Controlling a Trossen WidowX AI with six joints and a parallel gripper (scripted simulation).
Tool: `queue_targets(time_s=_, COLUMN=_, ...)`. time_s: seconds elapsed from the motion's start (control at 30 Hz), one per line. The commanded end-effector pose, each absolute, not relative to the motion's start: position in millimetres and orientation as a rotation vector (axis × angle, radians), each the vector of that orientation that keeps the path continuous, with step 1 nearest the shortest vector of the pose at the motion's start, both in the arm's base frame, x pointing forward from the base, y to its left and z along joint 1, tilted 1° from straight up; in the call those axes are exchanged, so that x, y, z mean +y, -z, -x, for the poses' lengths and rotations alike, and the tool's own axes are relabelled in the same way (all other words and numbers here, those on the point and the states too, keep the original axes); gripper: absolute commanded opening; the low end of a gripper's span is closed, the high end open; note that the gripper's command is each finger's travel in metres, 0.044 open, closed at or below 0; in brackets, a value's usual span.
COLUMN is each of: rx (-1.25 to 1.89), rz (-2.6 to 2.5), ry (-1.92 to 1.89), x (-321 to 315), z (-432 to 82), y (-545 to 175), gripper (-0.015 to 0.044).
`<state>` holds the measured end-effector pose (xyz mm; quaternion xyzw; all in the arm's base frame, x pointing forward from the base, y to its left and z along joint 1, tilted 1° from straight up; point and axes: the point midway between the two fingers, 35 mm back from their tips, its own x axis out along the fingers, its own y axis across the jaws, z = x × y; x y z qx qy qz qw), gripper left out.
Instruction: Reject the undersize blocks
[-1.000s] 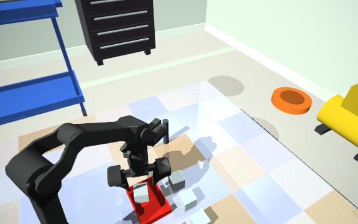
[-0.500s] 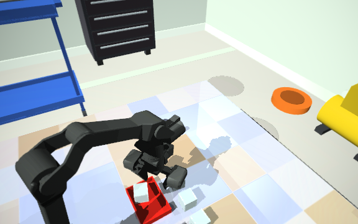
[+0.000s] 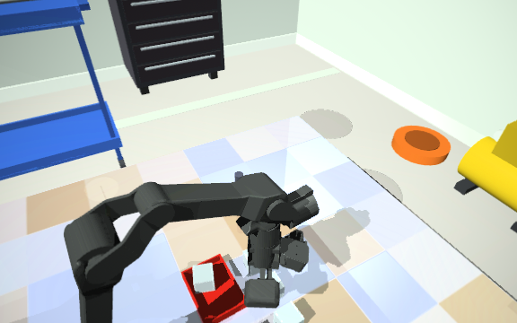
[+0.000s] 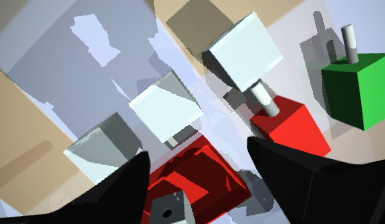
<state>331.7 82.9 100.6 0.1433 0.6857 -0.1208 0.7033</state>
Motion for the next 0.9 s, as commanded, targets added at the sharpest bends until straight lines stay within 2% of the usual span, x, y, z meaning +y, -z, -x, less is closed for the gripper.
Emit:
queue_targets(time_s=0.0, rx=1.33, rz=-0.999, ry=0.933, x=21.2, z=-365.0, y=-103.1, gripper=0.0325)
queue_targets(time_s=0.87, rx=1.294, rz=-1.074, ry=1.007, x=15.0, z=-367.8, y=-80.9, gripper=0.0325)
